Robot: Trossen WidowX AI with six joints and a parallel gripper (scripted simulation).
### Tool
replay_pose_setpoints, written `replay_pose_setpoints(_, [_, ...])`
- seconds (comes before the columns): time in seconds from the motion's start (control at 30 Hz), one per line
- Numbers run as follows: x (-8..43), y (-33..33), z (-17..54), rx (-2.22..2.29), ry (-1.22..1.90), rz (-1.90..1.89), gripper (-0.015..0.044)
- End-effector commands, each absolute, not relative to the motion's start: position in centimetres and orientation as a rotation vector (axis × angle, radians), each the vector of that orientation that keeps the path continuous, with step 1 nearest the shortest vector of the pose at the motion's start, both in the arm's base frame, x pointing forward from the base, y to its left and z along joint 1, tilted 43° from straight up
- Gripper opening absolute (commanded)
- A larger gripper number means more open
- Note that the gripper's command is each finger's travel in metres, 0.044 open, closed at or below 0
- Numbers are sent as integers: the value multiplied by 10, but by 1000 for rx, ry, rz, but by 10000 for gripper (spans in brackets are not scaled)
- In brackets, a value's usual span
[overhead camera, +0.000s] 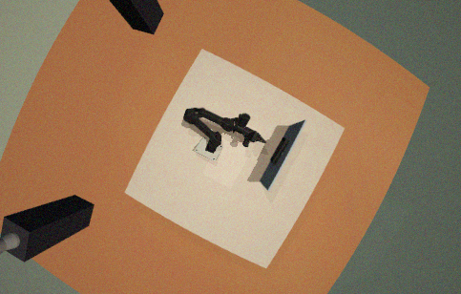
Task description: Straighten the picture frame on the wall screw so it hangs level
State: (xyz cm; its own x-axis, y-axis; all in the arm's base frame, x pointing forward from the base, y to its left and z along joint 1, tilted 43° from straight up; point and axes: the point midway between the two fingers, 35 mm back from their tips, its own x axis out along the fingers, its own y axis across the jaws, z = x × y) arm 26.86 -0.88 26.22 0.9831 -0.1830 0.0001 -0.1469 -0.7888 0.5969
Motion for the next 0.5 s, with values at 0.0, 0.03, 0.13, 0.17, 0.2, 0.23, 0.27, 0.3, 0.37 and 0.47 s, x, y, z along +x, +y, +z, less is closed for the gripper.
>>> replay_pose_setpoints(0.0, [281, -10, 264, 2488, -226, -78, 260])
replay_pose_setpoints(0.03, [288, -11, 265, 2488, -226, -78, 260])
replay_pose_setpoints(0.13, [313, -15, 265, 2488, -227, -76, 260])
replay_pose_setpoints(0.17, [322, -17, 264, 2488, -227, -76, 260])
replay_pose_setpoints(0.2, [330, -19, 263, 2487, -227, -75, 260])
replay_pose_setpoints(0.23, [337, -21, 262, 2487, -227, -75, 260])
replay_pose_setpoints(0.27, [342, -22, 261, 2487, -227, -75, 260])
replay_pose_setpoints(0.3, [343, -23, 261, 2487, -227, -74, 260])
replay_pose_setpoints(0.37, [343, -23, 261, 2487, -227, -74, 260])
replay_pose_setpoints(0.47, [343, -23, 261, 2487, -227, -74, 260])
